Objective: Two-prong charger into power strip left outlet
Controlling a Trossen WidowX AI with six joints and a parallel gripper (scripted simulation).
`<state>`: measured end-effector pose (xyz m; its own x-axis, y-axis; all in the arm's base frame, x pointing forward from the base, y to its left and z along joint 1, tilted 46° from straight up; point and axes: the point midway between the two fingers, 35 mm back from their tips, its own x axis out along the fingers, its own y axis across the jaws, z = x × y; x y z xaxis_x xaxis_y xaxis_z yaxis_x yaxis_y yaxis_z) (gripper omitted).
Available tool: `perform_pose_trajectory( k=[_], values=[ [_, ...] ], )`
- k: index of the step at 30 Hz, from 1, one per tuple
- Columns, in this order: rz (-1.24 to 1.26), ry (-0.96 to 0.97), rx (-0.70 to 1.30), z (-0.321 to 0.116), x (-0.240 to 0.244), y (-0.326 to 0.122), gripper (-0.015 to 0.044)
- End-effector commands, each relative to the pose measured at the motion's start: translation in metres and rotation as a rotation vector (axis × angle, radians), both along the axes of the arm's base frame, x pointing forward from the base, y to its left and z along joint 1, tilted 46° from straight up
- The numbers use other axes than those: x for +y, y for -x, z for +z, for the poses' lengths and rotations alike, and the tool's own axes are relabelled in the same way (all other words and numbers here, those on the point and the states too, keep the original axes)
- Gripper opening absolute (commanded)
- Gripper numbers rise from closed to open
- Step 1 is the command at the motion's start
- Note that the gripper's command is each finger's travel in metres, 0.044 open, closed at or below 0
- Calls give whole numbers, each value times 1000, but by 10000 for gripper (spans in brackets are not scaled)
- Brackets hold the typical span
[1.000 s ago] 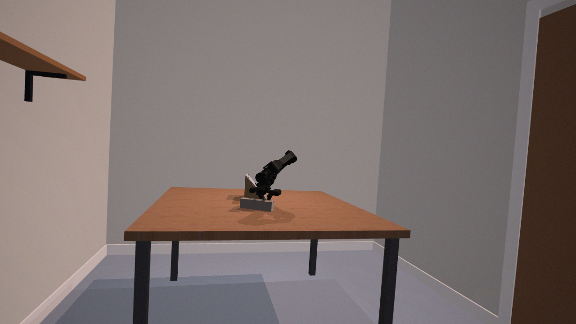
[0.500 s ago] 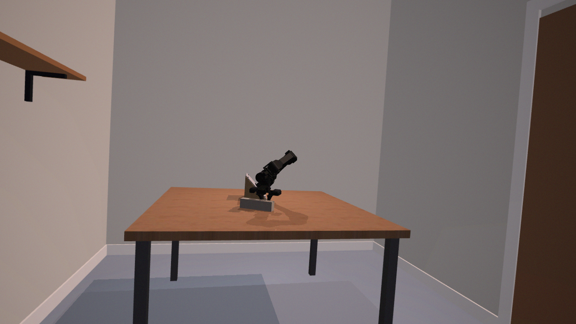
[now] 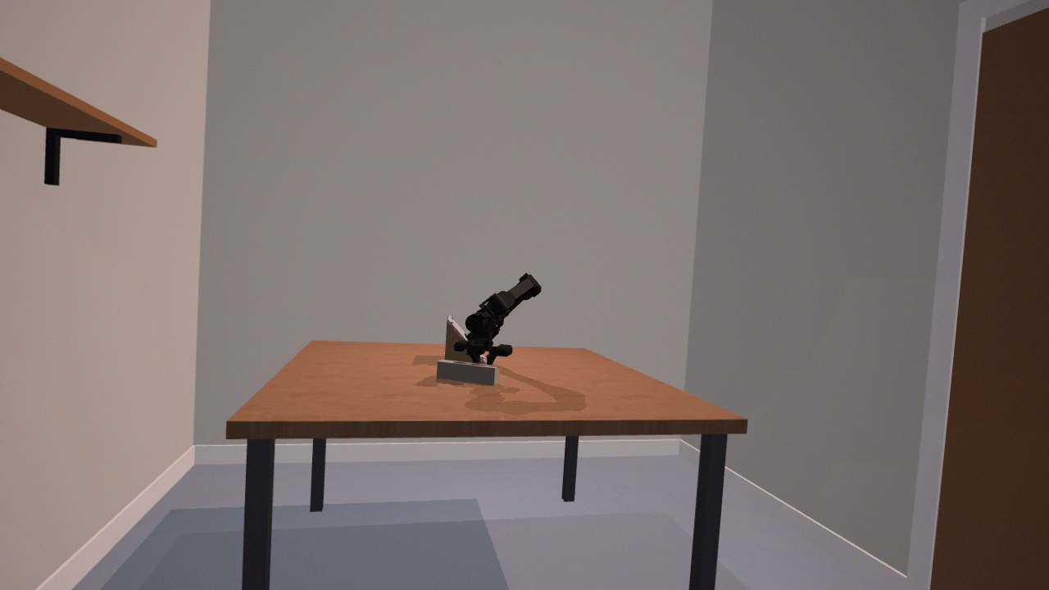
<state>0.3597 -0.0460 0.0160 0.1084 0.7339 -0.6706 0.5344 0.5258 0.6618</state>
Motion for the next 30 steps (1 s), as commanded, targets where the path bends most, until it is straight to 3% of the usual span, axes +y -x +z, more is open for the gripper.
perform_pose_trajectory(
  k=[1, 4, 21, 30],
  values=[
    [0, 0, -1, 0, 0, 0, 0],
    [0, 0, -1, 0, 0, 0, 0],
    [0, 0, -1, 0, 0, 0, 440],
    [0, 1, -3, 1, 1, 2, 440]
  ],
)
